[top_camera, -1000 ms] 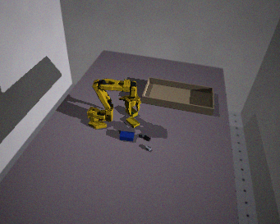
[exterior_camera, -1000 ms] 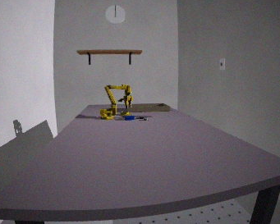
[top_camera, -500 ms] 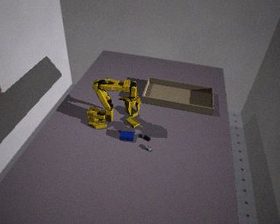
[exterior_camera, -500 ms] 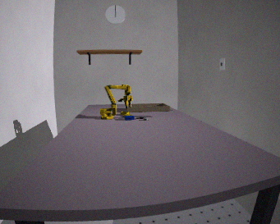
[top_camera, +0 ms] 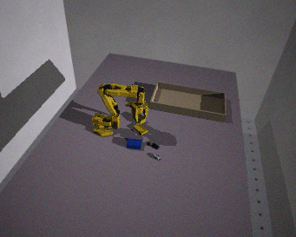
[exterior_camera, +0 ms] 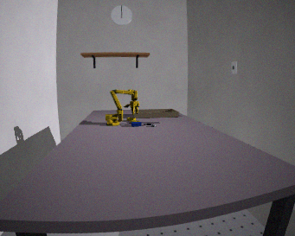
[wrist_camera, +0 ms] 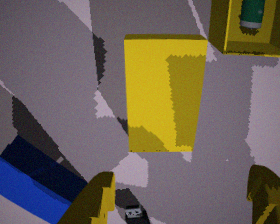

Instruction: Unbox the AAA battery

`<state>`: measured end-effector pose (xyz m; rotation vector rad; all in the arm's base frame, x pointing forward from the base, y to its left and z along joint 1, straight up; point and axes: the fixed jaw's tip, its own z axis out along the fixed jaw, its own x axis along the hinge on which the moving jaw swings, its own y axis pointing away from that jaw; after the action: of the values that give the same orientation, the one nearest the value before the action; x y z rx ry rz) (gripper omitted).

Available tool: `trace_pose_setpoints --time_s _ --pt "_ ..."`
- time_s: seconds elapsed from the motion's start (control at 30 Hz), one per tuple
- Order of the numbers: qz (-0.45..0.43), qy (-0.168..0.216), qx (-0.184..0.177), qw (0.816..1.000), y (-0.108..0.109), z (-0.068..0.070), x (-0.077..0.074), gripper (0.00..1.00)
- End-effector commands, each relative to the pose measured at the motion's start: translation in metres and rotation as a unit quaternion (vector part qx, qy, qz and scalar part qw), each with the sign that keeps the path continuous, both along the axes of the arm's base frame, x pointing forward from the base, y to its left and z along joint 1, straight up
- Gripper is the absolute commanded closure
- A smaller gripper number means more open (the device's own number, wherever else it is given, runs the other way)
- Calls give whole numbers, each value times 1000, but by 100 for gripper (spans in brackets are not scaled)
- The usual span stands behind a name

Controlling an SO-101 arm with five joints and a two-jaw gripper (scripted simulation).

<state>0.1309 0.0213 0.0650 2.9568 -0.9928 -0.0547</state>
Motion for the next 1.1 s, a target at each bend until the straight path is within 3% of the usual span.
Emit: trace_pose_setpoints --time_s 0.0,0.7,1.07 --pt "1 -20 5 1000 0 3 4 72" --pt "1 -20 5 1000 1 3 3 72" --pt "1 -20 5 1000 34 3 -4 72"
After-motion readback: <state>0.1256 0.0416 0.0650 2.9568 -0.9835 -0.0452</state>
